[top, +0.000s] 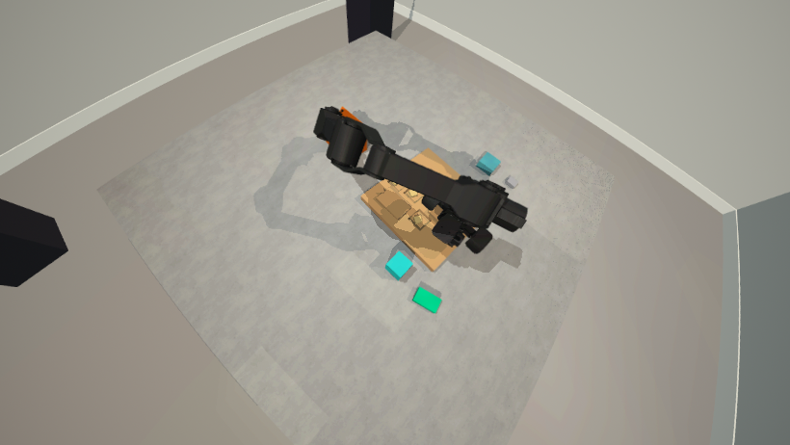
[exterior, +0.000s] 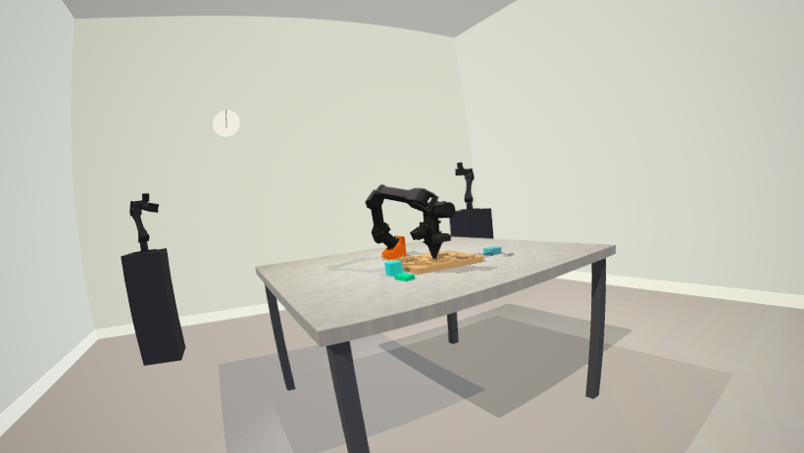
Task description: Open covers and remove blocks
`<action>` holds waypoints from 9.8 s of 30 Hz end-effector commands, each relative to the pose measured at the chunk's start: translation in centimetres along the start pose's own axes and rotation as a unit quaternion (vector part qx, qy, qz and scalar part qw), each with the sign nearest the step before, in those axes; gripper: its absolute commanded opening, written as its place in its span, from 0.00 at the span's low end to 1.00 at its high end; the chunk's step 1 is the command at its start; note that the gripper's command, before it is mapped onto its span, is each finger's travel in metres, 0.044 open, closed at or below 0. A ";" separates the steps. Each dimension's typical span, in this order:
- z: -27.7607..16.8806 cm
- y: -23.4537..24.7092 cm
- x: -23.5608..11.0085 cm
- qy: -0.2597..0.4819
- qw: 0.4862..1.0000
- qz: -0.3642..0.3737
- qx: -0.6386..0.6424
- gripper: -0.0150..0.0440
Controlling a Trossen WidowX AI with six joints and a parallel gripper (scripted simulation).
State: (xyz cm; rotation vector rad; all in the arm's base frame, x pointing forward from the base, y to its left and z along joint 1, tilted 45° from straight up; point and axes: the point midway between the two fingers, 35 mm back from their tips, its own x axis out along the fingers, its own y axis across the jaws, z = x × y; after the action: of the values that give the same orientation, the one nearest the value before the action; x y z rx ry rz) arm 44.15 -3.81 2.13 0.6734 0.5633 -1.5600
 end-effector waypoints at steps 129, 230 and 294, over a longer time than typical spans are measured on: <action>-1.8 -20.5 2.1 0.002 0.721 0.001 -0.693 0.25; -1.9 -20.8 -0.9 0.002 0.719 0.001 -0.695 0.50; -1.9 -20.7 2.1 0.003 0.721 0.001 -0.693 0.39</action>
State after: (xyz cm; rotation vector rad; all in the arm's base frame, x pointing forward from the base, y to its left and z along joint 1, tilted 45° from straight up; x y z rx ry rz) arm 23.59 -2.06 -1.47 -0.4985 1.4746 -0.7222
